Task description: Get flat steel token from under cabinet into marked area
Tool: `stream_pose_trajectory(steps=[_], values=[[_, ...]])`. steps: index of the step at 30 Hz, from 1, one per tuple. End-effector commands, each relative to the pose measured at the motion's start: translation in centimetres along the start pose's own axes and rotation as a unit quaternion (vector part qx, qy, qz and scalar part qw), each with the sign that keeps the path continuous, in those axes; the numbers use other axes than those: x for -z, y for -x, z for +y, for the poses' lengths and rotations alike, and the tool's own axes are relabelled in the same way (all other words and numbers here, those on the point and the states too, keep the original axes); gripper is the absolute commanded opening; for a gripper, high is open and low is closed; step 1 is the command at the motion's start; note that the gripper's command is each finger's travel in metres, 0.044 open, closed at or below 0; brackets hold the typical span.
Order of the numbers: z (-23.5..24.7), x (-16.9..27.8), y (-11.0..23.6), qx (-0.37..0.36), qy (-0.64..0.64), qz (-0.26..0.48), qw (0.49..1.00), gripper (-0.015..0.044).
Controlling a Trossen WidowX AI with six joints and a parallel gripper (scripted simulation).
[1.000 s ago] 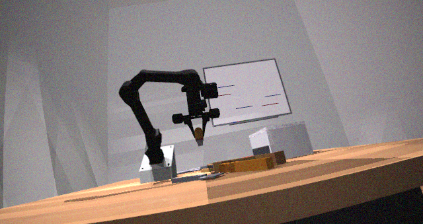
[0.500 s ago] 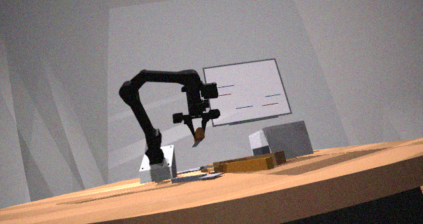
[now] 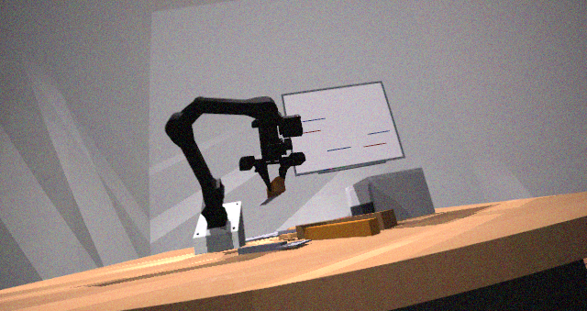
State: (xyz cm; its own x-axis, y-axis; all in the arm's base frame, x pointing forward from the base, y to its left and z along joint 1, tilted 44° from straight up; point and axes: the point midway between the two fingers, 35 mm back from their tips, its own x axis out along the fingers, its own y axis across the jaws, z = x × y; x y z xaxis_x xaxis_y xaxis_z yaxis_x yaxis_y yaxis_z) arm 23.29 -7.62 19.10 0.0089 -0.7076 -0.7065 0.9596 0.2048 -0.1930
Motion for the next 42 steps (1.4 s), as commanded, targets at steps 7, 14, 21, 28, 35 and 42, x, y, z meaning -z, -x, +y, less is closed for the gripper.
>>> stream_pose_trajectory(steps=[7, 14, 21, 28, 35, 42], values=[[0.01, 0.04, 0.11, -0.003, 0.036, 0.005, 0.999, 0.0000], [0.01, 0.03, 0.12, -0.004, 0.063, 0.005, 0.998, 0.0000], [0.01, 0.02, 0.12, -0.004, 0.090, 0.005, 0.996, 0.0000], [0.00, 0.01, 0.13, -0.004, 0.117, 0.005, 0.993, 0.0000], [0.00, 0.01, 0.13, -0.005, 0.145, 0.005, 0.989, 0.0000], [-0.01, 0.00, 0.13, -0.005, 0.172, 0.005, 0.985, 0.0000]])
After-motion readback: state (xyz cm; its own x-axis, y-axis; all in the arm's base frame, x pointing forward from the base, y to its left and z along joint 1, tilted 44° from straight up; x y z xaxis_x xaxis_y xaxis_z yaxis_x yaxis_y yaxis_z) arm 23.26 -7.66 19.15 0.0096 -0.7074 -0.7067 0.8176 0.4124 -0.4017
